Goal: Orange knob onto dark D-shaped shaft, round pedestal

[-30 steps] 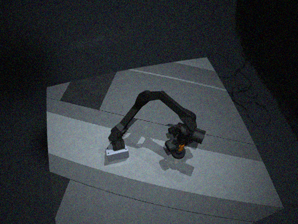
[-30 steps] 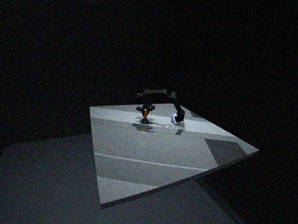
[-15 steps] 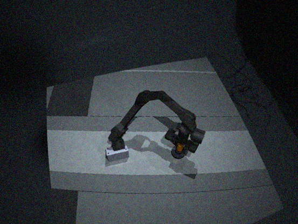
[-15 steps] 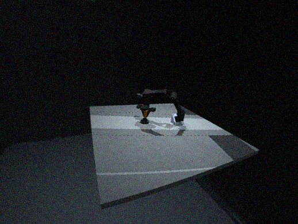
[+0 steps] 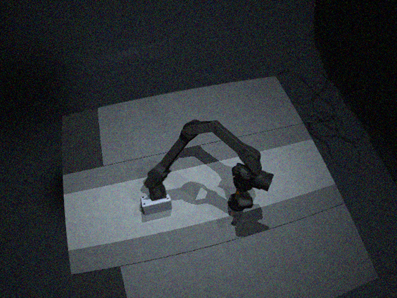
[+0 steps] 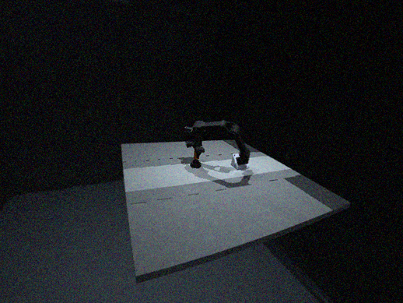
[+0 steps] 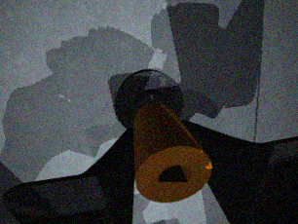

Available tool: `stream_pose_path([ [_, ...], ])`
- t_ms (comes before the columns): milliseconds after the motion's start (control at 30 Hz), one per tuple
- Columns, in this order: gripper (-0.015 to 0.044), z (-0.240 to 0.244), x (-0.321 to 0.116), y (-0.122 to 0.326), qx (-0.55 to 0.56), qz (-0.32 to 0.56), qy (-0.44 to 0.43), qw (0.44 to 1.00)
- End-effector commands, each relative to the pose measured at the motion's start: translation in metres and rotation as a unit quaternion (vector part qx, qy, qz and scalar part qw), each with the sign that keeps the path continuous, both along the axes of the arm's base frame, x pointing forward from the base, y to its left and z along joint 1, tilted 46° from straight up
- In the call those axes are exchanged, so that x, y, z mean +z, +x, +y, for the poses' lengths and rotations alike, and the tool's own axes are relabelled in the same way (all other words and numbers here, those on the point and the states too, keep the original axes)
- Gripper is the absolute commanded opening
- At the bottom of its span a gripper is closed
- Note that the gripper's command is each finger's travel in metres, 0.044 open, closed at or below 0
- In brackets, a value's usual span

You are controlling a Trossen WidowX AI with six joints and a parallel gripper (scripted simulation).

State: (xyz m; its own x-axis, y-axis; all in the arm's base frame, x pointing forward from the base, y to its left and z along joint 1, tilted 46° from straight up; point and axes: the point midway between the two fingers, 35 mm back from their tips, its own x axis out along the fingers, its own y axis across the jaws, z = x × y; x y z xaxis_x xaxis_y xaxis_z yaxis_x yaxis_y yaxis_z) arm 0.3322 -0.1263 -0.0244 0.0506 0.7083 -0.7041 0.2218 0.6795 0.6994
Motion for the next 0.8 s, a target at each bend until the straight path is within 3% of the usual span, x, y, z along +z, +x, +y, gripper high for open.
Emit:
stream_pose_path([
  [0,0.0000,-0.0008,0.0000,0.0003,-0.025,0.023,0.001,0.999],
  [767,0.0000,-0.0019,0.0023,0.0001,-0.028,0.026,0.001,0.999],
])
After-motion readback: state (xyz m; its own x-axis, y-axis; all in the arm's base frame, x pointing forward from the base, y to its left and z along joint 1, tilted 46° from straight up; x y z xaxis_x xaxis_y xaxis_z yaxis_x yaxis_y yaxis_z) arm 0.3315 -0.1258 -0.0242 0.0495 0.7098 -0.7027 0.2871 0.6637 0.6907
